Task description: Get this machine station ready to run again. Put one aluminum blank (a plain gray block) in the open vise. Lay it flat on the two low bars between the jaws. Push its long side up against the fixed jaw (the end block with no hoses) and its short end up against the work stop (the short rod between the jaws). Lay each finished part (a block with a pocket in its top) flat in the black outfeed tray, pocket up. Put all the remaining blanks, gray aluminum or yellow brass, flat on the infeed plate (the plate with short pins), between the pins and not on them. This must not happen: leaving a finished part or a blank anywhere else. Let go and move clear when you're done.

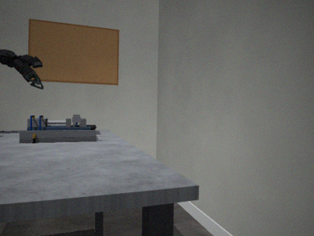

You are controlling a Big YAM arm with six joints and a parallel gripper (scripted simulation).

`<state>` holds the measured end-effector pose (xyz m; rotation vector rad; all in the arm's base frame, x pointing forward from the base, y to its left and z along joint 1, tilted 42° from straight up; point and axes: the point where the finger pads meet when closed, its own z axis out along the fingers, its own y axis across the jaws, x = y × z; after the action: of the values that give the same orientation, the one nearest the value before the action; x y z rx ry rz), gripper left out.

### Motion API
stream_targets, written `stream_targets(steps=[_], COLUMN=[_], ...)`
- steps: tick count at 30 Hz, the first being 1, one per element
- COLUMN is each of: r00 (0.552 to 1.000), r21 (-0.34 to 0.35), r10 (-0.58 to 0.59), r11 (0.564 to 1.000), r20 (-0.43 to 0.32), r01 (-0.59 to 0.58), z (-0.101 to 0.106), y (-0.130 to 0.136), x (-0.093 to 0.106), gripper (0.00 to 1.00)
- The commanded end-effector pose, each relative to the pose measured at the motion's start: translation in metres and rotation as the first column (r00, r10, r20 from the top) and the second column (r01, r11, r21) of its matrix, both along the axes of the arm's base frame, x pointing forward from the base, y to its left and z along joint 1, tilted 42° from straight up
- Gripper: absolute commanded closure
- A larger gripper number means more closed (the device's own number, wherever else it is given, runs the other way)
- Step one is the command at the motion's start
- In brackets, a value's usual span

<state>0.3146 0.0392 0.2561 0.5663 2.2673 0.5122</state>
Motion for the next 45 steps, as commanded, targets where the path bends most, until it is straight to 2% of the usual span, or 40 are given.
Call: stream_targets(steps=[1, 34, 35, 36, 41, 45], r00=[1.000, 1.000, 1.000, 1.000, 1.000, 0.995], r21=[0.000, 0.000, 0.001, 0.001, 0.018, 0.050], r10=[-0.001, -0.001, -0.001, -0.002, -0.022, -0.056], r11=[1.000, 1.000, 1.000, 1.000, 1.000, 0.997], r20=[0.006, 0.006, 0.024, 0.023, -0.006, -0.077], r01=[0.001, 0.001, 0.001, 0.002, 0.022, 0.060], z=[0.003, 0.003, 0.012, 0.012, 0.014, 0.010], y=[0.000, 0.000, 0.000, 0.000, -0.005, -0.013], x=[0.001, 0.001, 0.003, 0.004, 0.011, 0.027], gripper=[0.00, 0.00, 0.00, 0.00, 0.00, 0.00])
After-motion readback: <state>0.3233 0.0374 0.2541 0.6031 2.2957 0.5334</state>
